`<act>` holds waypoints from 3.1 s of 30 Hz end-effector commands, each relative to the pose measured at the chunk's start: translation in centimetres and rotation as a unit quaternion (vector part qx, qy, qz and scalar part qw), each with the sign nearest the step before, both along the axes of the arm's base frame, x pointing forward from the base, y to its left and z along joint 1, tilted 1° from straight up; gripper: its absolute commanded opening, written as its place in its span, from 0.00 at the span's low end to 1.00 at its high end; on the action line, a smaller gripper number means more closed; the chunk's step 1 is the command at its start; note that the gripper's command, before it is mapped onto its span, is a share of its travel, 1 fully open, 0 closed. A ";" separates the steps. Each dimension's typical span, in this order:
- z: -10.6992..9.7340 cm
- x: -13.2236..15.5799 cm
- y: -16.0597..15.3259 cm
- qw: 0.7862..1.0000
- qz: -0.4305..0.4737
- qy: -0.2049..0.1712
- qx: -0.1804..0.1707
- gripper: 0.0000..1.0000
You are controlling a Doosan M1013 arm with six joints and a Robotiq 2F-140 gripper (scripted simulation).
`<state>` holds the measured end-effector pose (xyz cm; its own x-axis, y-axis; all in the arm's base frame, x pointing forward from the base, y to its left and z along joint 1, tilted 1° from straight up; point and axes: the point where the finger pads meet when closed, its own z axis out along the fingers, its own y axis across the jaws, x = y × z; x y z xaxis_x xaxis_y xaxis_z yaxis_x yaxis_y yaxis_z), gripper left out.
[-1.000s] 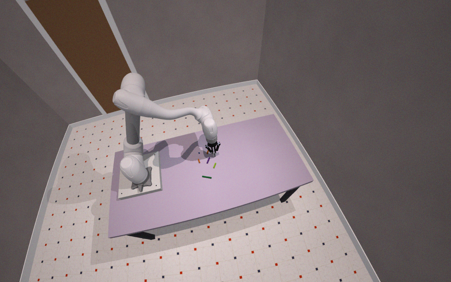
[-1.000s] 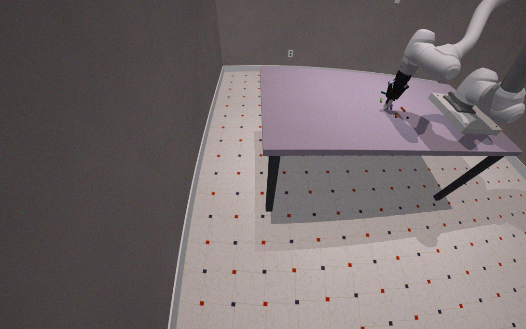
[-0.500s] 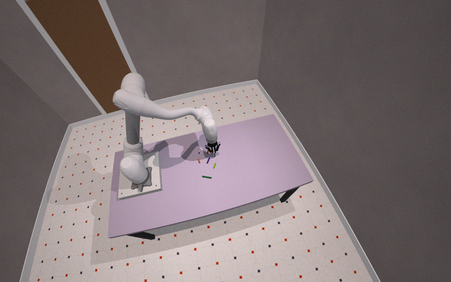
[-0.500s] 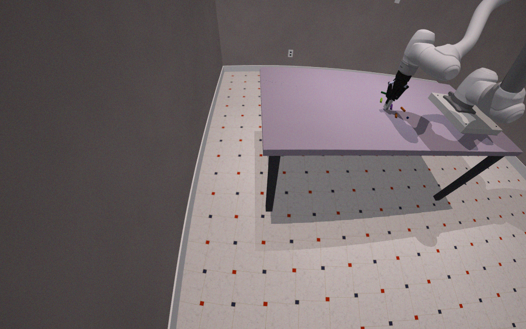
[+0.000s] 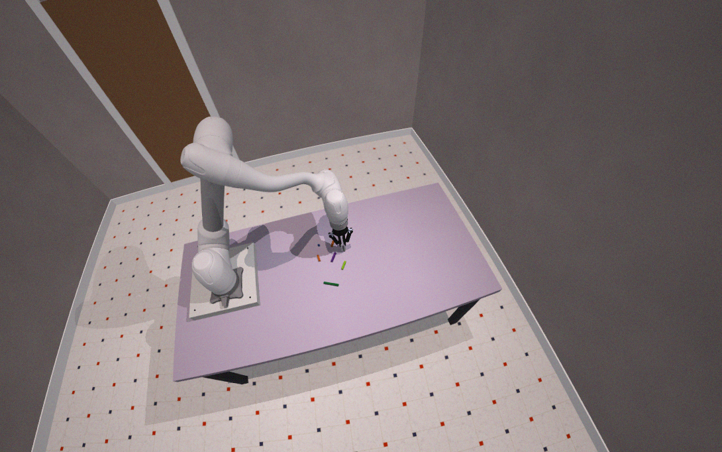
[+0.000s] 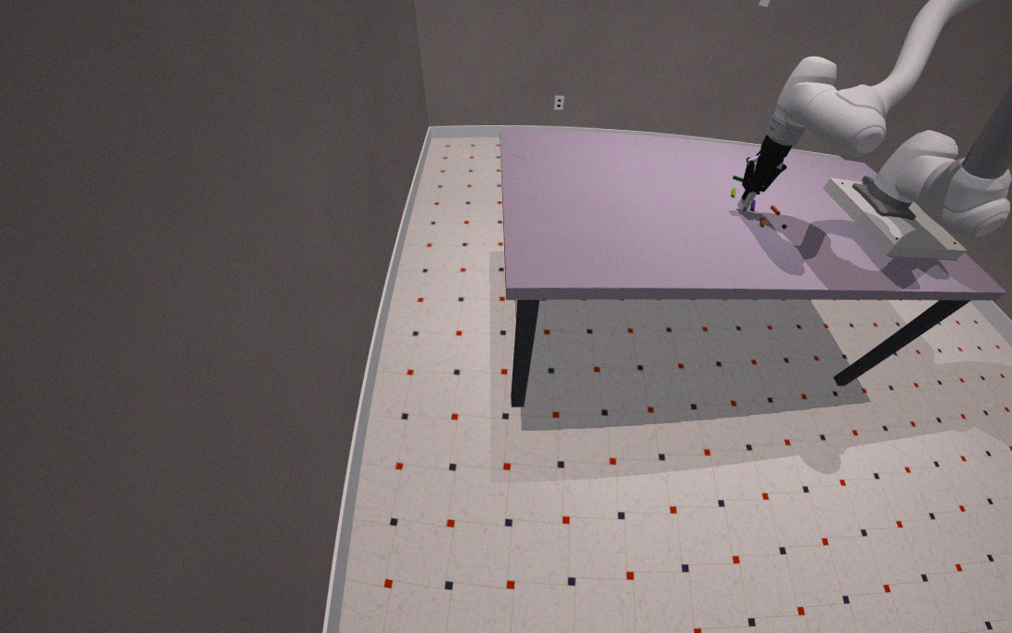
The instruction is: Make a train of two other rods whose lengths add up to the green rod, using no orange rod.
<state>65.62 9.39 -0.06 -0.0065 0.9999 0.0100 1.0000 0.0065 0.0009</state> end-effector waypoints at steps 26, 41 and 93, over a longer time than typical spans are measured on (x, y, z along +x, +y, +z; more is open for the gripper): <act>-1.1 0.0 0.0 1.000 0.000 0.000 0.000 0.03; -1.2 0.0 0.0 1.000 0.000 0.000 0.000 0.03; -1.1 0.0 0.0 1.000 0.000 0.000 0.000 0.15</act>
